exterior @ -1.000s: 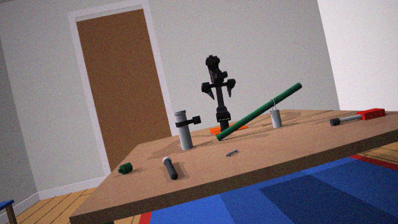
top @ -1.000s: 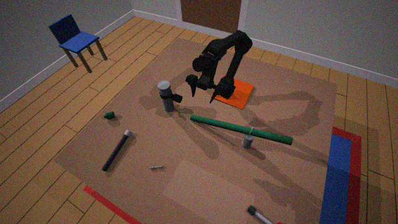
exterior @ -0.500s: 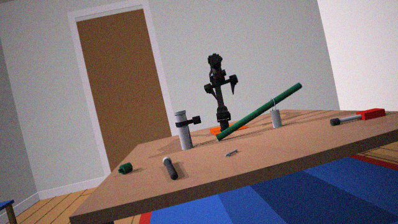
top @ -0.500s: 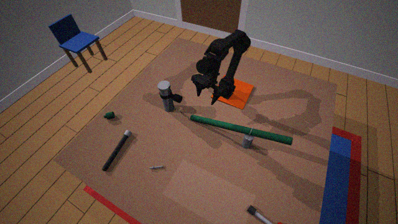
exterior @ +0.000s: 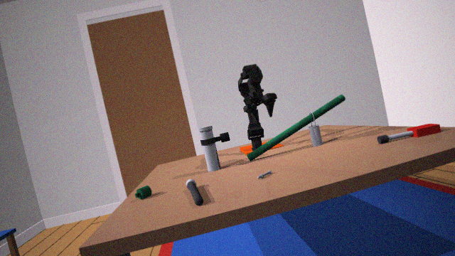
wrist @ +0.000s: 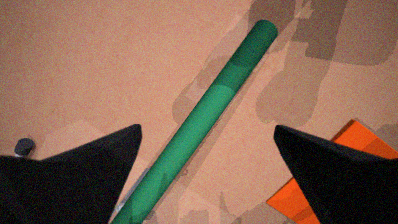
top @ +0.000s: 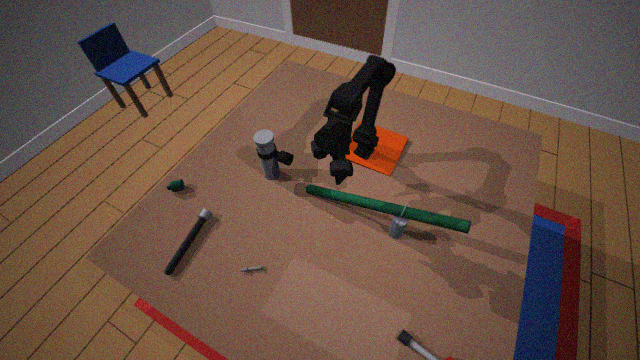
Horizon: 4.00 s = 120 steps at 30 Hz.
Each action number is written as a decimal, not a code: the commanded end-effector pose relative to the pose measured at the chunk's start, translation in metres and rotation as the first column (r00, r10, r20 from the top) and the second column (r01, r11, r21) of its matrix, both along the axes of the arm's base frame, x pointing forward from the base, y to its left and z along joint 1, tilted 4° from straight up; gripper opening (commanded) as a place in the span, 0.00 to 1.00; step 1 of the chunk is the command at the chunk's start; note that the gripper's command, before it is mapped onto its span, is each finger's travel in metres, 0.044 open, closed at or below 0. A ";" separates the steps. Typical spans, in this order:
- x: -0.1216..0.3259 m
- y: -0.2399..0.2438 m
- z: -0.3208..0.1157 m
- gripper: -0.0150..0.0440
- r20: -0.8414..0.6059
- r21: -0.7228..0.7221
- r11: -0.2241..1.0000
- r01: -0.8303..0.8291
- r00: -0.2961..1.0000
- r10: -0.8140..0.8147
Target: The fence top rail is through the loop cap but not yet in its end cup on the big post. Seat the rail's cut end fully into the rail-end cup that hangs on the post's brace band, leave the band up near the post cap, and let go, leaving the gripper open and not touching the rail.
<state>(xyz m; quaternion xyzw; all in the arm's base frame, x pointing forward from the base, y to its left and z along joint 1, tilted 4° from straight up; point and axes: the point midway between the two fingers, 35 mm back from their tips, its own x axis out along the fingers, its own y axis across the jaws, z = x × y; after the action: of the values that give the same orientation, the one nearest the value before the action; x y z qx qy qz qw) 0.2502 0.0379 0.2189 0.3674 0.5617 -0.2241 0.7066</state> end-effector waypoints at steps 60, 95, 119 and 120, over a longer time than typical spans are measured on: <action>0.009 0.026 -0.118 1.00 -0.232 -0.012 0.840 0.542 0.816 -0.530; 0.009 0.027 -0.139 0.41 -0.232 -0.012 0.840 0.542 0.816 -0.530; 0.012 -0.016 -0.067 0.25 -0.029 -0.254 0.789 0.559 0.811 -0.584; 0.011 -0.017 -0.065 0.25 -0.022 -0.262 0.786 0.559 0.811 -0.584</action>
<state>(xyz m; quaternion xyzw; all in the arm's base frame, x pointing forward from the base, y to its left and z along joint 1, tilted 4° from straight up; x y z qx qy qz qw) 0.2606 0.0291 0.1361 0.4308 0.4504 -0.5048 0.5973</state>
